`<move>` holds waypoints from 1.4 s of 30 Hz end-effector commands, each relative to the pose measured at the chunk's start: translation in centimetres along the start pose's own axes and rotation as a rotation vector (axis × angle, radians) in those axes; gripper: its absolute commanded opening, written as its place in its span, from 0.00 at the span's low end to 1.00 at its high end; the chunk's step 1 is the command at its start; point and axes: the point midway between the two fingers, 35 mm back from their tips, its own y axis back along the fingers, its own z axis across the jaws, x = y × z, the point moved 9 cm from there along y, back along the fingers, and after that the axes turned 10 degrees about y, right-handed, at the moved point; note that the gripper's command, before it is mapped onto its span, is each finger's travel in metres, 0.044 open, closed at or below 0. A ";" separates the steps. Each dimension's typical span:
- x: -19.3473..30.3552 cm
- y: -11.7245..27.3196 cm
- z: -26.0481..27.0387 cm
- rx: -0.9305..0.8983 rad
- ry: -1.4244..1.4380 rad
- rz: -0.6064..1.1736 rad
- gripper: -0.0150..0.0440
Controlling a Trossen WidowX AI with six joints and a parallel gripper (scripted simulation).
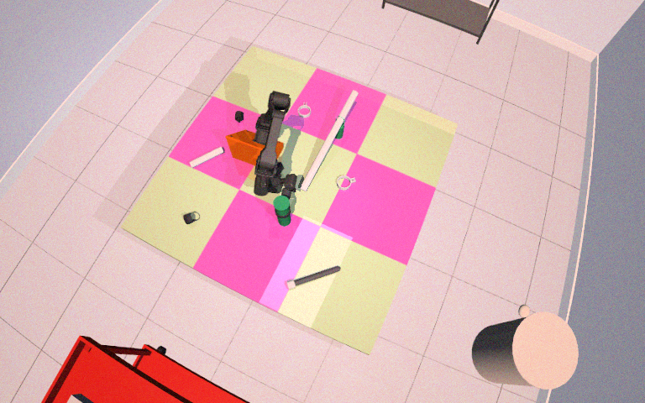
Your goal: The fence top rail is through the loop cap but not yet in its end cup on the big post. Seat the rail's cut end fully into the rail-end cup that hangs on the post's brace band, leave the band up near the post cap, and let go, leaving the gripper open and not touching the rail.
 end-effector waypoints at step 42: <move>-0.5 -3.9 -0.3 0.005 -0.042 0.008 0.25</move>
